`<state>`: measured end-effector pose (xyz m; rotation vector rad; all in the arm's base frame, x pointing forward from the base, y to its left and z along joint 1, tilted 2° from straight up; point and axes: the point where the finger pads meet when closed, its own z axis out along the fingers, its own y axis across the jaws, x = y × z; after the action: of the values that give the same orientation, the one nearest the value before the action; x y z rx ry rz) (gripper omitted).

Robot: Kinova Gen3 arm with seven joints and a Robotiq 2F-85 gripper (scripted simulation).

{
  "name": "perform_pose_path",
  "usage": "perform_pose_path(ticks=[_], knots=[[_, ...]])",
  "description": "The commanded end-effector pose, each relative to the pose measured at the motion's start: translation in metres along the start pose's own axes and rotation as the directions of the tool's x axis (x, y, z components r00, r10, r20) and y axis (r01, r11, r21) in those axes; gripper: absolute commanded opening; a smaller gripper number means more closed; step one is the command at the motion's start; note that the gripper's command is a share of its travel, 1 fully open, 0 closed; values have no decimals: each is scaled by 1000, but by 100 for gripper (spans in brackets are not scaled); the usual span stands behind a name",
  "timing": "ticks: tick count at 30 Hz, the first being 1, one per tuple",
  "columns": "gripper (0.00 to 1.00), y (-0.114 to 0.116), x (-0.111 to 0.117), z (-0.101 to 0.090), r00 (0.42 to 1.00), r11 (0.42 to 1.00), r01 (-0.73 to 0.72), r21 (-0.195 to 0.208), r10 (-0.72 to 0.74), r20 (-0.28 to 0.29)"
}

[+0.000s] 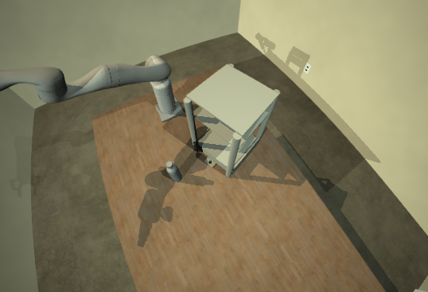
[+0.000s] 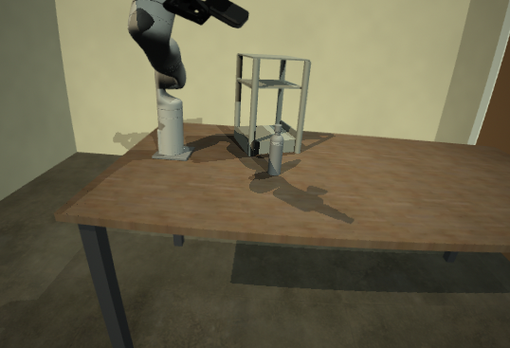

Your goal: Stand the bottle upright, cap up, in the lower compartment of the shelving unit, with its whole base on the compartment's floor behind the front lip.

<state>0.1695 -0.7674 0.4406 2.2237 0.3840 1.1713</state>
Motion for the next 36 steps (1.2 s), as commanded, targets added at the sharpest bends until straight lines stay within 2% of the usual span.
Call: perform_pose_path(ticks=[1, 8, 10, 11, 20, 25, 27, 28, 36], knots=[[63, -25, 14, 31, 999, 998, -1, 61, 3, -45], [63, -73, 39, 69, 993, 982, -3, 187, 26, -119], [63, -73, 39, 69, 993, 982, -3, 187, 26, -119], [63, -92, 48, 81, 989, 972, -1, 234, 36, -147], [63, -158, 84, 116, 969, 919, 20, 393, 80, -235], [63, -198, 105, 131, 953, 875, 42, 482, 110, -283], [63, -198, 105, 131, 953, 875, 42, 482, 110, -283], [63, -218, 117, 137, 943, 849, 56, 526, 128, -307], [63, -278, 149, 148, 912, 757, 106, 644, 184, -368]])
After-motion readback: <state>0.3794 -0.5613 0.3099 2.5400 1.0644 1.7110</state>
